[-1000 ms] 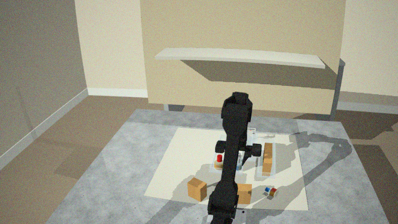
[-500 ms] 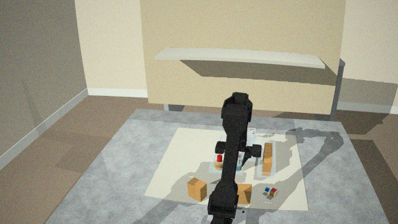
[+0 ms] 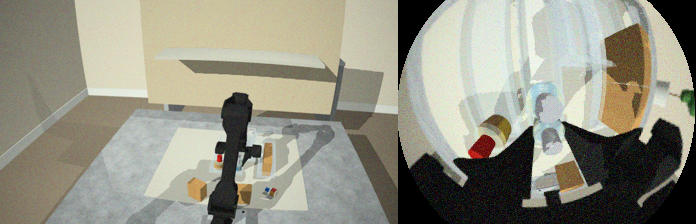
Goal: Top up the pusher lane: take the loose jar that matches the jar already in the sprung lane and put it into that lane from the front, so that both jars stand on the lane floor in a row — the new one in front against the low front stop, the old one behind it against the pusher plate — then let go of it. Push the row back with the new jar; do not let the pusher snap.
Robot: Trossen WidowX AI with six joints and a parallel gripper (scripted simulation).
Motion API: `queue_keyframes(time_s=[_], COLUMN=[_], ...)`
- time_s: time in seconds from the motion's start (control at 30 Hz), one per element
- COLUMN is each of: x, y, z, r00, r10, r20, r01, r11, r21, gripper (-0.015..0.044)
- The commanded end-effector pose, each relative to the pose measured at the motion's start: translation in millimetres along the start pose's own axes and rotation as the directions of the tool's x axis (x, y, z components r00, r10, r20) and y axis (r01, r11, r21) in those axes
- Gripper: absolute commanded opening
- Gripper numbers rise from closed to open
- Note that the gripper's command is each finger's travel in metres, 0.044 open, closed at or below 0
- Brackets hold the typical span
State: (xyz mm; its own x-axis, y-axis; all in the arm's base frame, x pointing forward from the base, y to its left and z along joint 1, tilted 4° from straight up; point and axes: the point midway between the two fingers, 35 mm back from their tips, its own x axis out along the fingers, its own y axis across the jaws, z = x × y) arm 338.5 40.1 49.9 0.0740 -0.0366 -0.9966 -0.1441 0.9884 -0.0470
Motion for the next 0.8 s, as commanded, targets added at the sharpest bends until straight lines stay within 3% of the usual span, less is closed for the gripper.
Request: queue_keyframes(time_s=[0.0, 0.77], x=[-0.2, -0.1], y=[0.4, 0.3], z=[2.0, -1.9], r00=[1.000, 1.000], r10=[0.003, 0.003], r20=[0.013, 0.012], r01=[-0.003, -0.003], r11=[1.000, 1.000], r21=[-0.006, -0.006], gripper=[0.0000, 0.0000])
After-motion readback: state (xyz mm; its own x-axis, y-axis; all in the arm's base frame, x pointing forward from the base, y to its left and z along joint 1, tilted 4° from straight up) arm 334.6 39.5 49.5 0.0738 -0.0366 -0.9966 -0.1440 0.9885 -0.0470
